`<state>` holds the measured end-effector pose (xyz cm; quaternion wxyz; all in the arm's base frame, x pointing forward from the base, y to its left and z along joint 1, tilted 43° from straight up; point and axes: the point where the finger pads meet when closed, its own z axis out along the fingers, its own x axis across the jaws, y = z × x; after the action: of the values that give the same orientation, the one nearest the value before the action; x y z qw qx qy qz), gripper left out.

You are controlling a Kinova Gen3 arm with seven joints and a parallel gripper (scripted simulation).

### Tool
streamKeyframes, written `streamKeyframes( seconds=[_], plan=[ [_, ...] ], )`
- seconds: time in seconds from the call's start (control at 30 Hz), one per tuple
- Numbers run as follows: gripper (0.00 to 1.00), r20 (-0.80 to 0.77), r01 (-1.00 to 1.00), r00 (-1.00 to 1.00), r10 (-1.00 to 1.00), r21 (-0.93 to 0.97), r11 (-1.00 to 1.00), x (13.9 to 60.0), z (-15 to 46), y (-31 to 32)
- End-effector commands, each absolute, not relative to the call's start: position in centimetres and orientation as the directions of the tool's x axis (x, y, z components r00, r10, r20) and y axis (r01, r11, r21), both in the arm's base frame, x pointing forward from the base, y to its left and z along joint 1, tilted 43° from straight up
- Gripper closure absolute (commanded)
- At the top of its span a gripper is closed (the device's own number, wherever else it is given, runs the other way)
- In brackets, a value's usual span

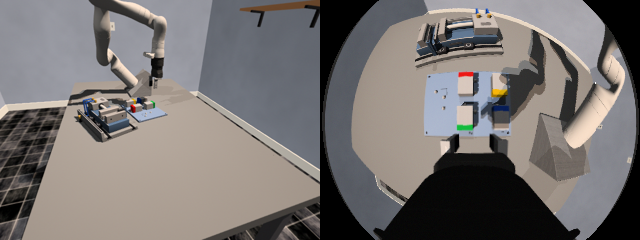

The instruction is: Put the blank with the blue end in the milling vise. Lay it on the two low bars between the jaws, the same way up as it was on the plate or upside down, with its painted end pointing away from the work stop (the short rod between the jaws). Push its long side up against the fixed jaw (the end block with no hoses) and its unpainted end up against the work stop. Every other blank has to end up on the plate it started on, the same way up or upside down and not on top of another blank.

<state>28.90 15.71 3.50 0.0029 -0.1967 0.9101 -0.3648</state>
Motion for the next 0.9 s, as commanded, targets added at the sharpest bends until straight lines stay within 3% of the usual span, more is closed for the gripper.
streamKeyframes(
  seconds=[0.0, 0.87],
  plan=[
    [0.00, 0.137, -0.356, -0.922, -0.361, -0.664, 0.657, 28.90, 3.55, 15.82],
    [0.00, 0.137, -0.356, -0.922, -0.361, -0.664, 0.657, 28.84, 4.05, 16.38]
  ],
)
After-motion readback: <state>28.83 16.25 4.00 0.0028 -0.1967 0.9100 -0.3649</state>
